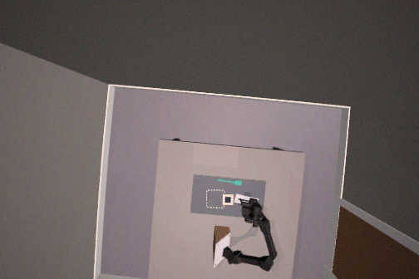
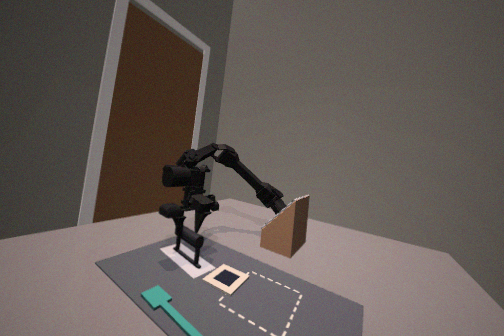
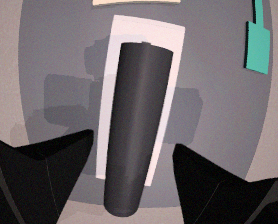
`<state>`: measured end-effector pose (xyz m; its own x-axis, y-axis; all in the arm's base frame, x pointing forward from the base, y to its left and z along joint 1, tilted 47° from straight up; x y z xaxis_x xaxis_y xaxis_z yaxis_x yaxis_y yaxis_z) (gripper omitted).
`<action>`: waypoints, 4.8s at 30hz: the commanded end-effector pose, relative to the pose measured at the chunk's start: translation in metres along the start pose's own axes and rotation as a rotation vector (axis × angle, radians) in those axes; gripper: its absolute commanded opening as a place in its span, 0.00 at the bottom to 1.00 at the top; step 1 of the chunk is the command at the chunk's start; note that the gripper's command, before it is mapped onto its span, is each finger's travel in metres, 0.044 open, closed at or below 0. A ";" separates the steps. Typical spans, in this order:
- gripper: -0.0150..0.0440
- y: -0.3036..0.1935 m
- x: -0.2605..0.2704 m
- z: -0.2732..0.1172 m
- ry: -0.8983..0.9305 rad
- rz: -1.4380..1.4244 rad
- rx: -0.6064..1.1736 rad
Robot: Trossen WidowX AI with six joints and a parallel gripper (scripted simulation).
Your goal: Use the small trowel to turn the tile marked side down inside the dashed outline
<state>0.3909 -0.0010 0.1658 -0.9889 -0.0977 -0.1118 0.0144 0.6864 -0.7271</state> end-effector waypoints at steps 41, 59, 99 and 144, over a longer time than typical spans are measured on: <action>0.47 0.000 0.001 0.011 0.007 -0.273 0.003; 0.47 0.000 0.001 0.011 0.008 -0.520 0.002; 0.76 0.002 0.001 -0.045 -0.002 -0.529 0.000; 0.76 -0.010 0.027 -0.020 -0.099 0.698 -0.311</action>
<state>0.3654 0.0083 0.1839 -0.8187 0.2782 -0.5023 0.4812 0.8097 -0.3358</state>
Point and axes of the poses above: the point midway between the two fingers, 35 mm back from their tips, its own z axis out along the fingers, its own x axis across the jaws, y = z × x, the point moved 6 cm from there along -z, back along the fingers, and after that the axes turned 1 degree about -z, right-handed, at the moved point
